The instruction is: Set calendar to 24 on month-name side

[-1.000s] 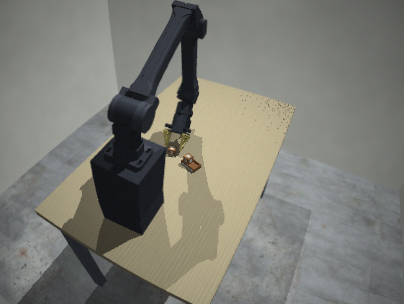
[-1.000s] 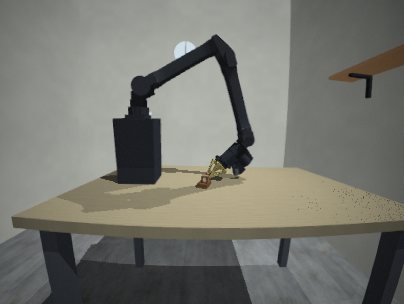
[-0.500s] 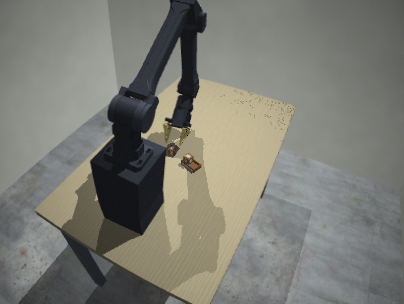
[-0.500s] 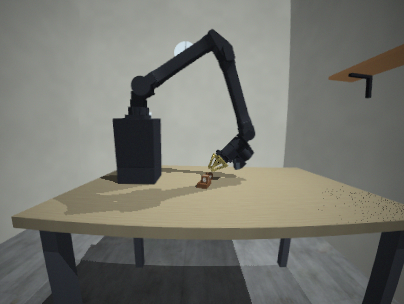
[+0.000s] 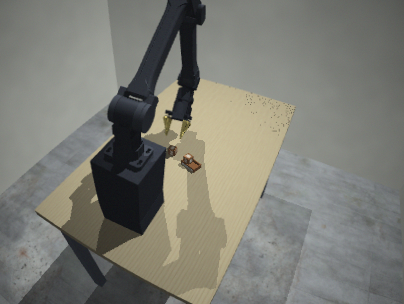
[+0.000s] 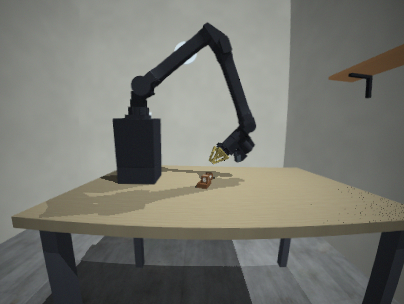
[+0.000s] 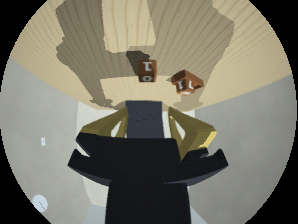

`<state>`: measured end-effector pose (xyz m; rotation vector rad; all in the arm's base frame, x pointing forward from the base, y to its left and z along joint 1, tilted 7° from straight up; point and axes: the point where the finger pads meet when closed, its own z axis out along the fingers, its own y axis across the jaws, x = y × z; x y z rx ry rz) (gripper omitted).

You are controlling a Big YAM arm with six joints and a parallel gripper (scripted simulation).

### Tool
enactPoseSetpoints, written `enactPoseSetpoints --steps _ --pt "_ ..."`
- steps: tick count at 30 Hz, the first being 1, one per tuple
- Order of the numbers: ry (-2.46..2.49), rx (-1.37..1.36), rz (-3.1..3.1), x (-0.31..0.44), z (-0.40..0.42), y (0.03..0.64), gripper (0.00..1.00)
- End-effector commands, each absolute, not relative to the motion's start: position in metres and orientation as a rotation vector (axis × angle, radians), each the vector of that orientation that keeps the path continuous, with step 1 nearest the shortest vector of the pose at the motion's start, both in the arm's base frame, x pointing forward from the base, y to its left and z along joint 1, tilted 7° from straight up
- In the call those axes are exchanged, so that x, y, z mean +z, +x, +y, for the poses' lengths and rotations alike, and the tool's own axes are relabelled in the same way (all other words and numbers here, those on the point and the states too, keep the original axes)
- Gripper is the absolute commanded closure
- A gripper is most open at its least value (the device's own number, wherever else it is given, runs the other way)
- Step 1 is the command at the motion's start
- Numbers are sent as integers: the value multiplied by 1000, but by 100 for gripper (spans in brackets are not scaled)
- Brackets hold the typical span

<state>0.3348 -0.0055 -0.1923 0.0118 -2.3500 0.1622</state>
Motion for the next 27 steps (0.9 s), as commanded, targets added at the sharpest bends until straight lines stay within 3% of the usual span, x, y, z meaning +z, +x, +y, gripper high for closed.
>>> enactPoseSetpoints --steps 1,27 --pt "0 172 -2348 -178 -2 336 37" --pt "53 174 -2675 -180 -2 341 37"
